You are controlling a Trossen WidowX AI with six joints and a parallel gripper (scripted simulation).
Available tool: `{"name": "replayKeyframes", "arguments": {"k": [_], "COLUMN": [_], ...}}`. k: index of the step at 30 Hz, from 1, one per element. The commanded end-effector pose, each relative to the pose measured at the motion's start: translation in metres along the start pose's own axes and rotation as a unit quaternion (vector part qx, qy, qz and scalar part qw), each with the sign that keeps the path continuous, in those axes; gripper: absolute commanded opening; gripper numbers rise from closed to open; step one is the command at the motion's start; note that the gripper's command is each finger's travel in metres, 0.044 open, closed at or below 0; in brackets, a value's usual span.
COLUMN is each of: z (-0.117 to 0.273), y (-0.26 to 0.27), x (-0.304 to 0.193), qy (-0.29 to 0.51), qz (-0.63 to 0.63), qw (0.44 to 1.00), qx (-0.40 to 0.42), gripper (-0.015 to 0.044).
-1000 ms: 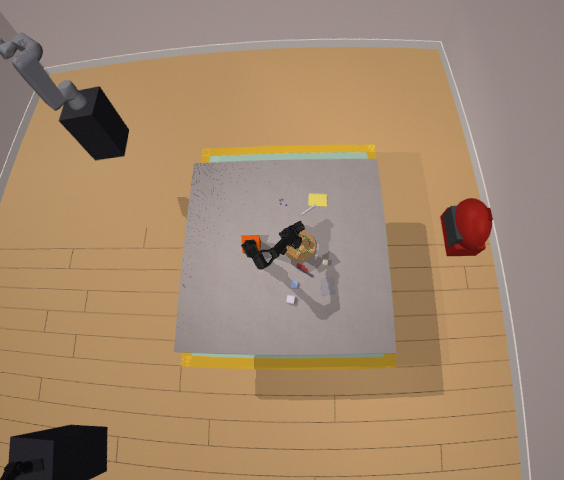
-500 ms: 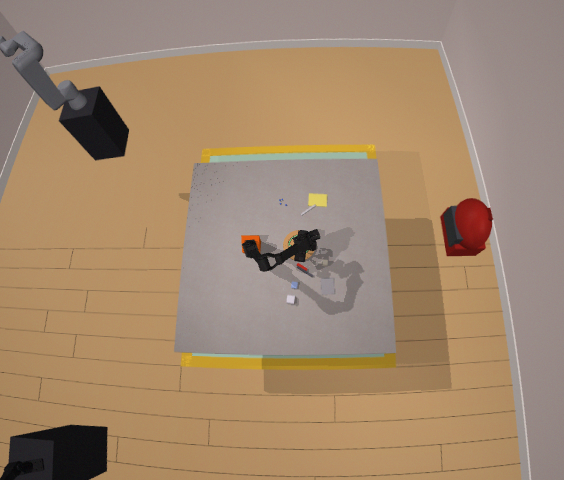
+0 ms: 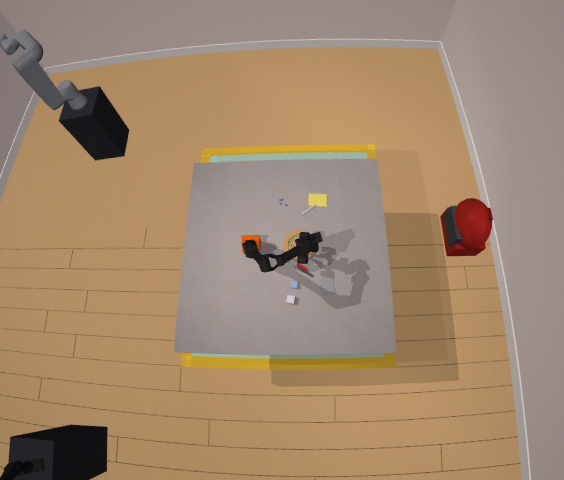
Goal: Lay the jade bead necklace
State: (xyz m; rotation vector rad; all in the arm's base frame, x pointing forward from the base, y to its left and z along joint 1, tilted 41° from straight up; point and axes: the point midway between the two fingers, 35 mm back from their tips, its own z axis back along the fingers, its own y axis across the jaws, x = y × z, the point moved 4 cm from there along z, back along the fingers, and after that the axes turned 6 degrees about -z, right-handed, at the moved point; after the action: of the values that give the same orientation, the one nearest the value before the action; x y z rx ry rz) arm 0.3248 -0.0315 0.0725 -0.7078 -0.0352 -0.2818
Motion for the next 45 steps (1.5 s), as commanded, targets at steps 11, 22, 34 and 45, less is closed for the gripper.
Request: {"name": "replayKeyframes", "arguments": {"k": [11, 22, 34, 45], "z": [-0.018, -0.027, -0.027, -0.027], "y": [0.0, -0.001, -0.001, -0.001], "x": [-0.001, 0.0, 0.0, 0.0], "qy": [-0.001, 0.0, 0.0, 0.0], "qz": [0.004, 0.0, 0.0, 0.0], "qw": [1.0, 1.0, 1.0, 1.0], "qx": [-0.002, -0.001, -0.001, -0.001], "gripper": [0.012, 0.0094, 0.0, 0.0]}}
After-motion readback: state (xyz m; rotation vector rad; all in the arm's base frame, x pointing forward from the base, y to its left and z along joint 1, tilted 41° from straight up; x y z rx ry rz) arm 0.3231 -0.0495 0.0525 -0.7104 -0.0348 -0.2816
